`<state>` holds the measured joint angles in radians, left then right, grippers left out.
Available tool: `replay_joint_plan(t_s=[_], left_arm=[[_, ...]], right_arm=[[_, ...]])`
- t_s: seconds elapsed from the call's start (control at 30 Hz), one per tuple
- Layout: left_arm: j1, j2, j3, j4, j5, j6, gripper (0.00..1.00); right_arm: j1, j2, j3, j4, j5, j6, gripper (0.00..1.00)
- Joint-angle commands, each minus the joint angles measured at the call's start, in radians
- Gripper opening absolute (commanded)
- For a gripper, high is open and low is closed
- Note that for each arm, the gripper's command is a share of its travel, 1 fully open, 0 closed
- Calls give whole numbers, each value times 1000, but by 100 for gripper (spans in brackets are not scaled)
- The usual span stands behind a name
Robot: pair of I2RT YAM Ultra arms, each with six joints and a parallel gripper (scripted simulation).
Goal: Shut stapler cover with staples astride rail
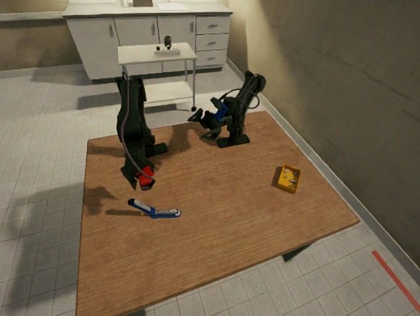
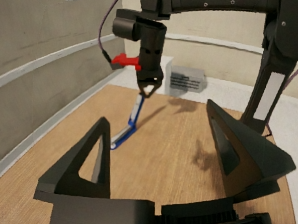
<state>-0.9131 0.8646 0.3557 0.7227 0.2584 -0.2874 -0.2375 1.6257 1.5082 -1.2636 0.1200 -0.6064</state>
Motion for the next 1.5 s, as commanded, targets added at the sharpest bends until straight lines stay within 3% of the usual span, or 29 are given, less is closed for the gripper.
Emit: replay_joint_plan(t_s=[0.0, 0.3, 0.67, 1.17, 1.47], left_arm=[[9, 0, 6, 15, 5, -7, 100], [9, 0, 6, 15, 5, -7, 100], [9, 0, 6, 15, 5, -7, 100], [9, 0, 6, 15, 5, -7, 100], [9, 0, 6, 15, 5, -7, 100]], right_arm=[[53, 78, 87, -65, 78, -148, 50], [148, 311, 266, -190, 226, -405, 50], [213, 494, 412, -275, 321, -565, 50], [199, 500, 436, -282, 322, -569, 50], [179, 495, 370, -212, 325, -589, 50]])
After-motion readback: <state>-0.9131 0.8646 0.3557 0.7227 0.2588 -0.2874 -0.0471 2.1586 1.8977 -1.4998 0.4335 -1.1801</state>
